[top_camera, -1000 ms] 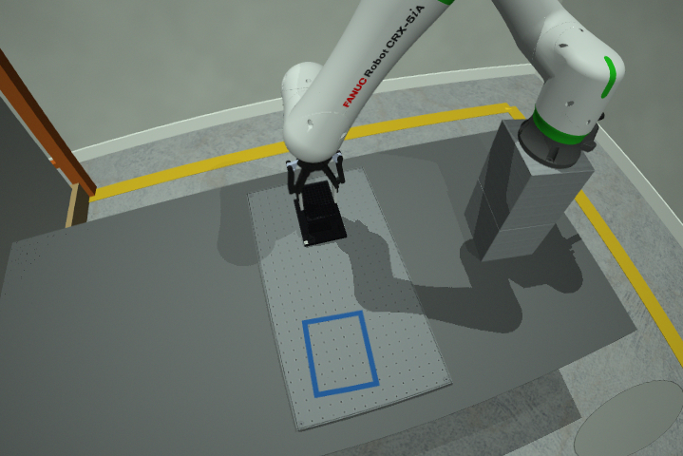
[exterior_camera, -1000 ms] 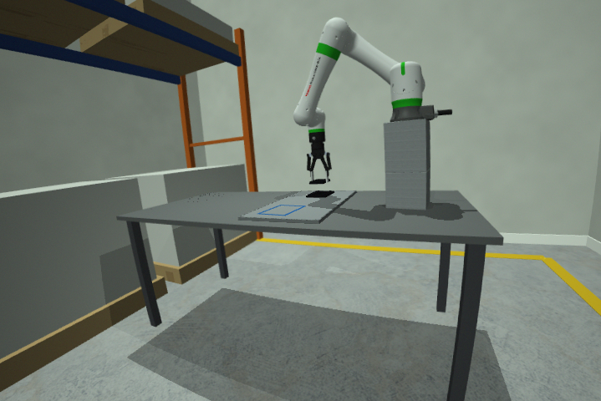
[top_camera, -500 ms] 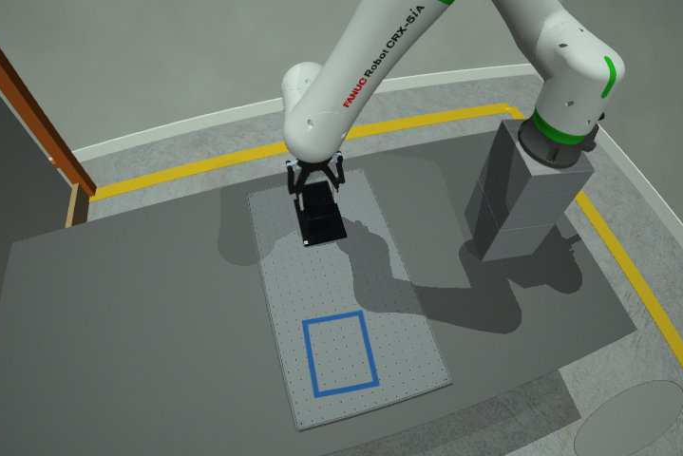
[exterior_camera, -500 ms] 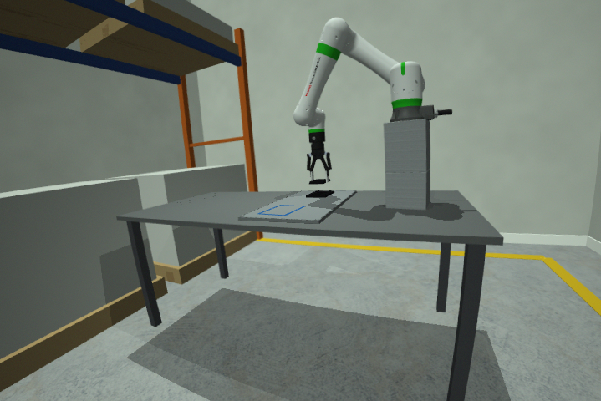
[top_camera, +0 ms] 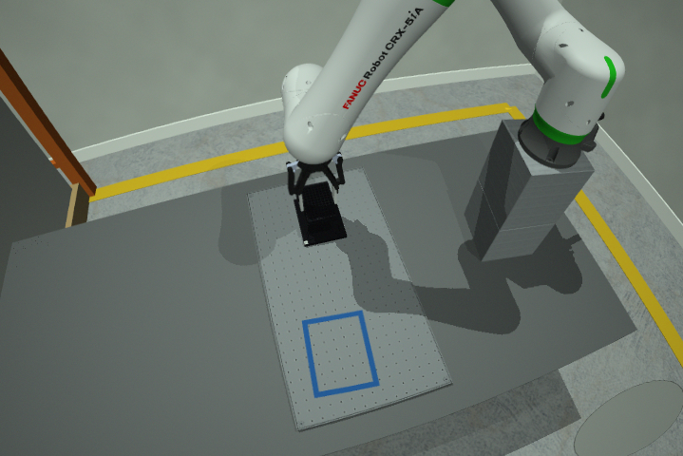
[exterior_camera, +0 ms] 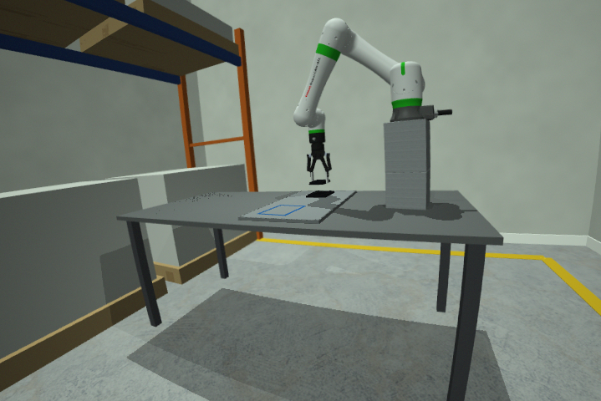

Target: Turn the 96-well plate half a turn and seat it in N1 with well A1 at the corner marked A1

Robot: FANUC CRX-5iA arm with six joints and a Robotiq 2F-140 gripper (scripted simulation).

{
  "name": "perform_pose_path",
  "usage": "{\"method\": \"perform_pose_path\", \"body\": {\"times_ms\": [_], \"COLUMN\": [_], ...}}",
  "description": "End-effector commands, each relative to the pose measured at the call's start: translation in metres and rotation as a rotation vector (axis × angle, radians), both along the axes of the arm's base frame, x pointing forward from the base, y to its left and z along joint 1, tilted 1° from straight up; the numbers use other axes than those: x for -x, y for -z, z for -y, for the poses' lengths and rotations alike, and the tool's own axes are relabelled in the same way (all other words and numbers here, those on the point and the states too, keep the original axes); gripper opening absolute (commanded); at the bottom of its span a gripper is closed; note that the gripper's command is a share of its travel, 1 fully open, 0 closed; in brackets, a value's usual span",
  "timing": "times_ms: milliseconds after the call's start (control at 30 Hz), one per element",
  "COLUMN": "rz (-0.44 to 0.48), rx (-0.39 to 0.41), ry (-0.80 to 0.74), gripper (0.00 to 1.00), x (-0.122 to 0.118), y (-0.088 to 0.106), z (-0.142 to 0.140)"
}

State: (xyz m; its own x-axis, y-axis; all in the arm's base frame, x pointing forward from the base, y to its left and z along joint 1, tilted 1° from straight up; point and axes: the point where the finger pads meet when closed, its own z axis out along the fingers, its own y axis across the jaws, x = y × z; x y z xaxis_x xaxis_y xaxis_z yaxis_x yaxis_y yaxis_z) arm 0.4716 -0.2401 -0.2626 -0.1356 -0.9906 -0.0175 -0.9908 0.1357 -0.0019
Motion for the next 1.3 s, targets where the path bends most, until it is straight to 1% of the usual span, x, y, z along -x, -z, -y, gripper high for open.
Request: {"method": "perform_pose_path", "body": {"times_ms": [0,933,1267], "rz": [0.0,0.0,0.0], "rx": [0.0,0.0,0.0], "ry": [0.0,0.0,0.0], "gripper": [0.0,0.0,0.0], "x": [0.0,0.0,0.0], "y": [0.003,0.046,0.047], "z": [0.0,-0.001,-0.001]}}
